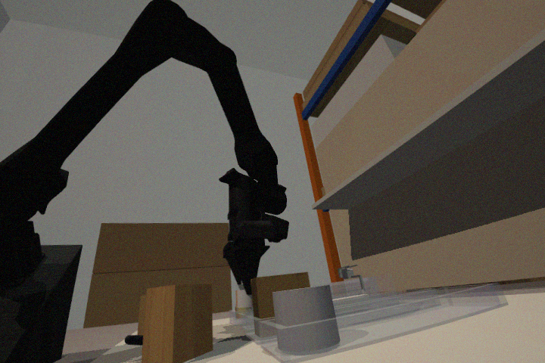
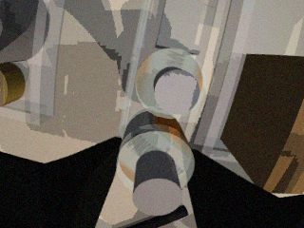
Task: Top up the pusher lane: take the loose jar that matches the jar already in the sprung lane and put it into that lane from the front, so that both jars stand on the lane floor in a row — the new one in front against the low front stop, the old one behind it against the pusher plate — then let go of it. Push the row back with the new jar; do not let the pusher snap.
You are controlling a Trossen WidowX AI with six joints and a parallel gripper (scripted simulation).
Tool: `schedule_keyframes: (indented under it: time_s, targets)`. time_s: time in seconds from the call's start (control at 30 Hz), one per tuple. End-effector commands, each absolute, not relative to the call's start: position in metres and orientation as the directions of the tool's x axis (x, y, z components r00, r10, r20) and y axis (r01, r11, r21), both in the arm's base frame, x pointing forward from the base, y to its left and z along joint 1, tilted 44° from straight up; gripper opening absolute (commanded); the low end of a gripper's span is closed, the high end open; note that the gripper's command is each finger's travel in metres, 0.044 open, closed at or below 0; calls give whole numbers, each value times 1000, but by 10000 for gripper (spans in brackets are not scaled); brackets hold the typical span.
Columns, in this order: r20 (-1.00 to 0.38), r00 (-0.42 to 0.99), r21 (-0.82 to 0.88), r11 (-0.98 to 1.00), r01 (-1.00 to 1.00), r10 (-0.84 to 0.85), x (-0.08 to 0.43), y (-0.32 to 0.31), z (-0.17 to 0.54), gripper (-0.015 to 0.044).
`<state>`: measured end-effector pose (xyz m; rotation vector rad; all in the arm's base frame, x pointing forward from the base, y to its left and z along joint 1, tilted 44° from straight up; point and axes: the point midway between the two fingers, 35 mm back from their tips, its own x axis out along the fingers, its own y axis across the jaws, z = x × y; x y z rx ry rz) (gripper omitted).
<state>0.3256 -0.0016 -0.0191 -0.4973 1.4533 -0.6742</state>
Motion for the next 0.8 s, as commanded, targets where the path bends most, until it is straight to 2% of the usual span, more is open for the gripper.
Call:
schedule_keyframes:
  time_s: [0.0, 0.77]
  targets:
    - [-722, 11, -685, 717, 128, -692, 334, -3, -15, 0]
    - [-722, 11, -685, 717, 129, -692, 342, -3, -12, 0]
